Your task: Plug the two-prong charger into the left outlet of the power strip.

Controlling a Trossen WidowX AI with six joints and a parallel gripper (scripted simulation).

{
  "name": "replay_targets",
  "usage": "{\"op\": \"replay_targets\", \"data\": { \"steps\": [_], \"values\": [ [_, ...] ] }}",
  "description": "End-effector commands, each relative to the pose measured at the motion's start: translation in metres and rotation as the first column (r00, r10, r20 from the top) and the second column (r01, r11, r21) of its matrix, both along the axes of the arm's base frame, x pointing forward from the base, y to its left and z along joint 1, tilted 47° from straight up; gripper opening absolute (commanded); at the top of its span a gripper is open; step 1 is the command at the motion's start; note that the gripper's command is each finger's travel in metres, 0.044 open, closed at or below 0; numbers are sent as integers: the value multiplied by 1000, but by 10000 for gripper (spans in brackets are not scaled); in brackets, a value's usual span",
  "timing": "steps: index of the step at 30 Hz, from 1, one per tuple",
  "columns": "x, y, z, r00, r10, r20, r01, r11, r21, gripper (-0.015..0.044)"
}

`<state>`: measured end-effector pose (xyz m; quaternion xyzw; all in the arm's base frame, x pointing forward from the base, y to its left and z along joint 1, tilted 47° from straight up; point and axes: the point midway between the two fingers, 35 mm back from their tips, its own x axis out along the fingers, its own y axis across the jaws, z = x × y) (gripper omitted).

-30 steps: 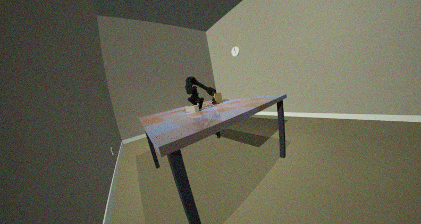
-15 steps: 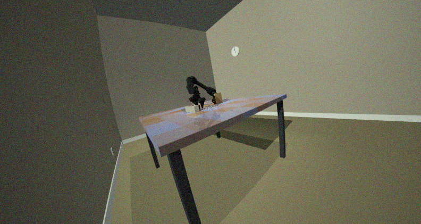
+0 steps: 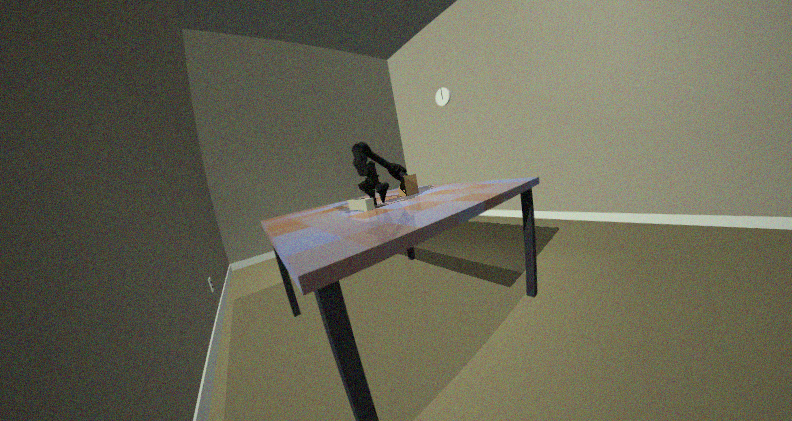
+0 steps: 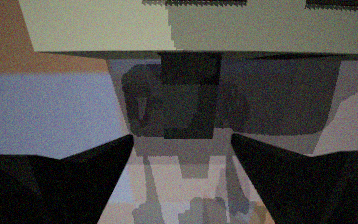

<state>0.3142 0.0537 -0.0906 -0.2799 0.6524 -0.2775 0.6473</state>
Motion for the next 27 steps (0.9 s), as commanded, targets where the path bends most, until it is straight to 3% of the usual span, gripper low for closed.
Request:
{"op": "replay_targets", "data": {
  "steps": [1, 21, 27],
  "values": [
    [-4, 0, 1, 1000, -3, 6, 3, 1000, 5, 440],
    [-21, -1, 0, 1000, 10, 8, -10, 1000, 0, 440],
    [-8, 39, 34, 907, 312, 281, -314, 949, -38, 440]
  ]
}}
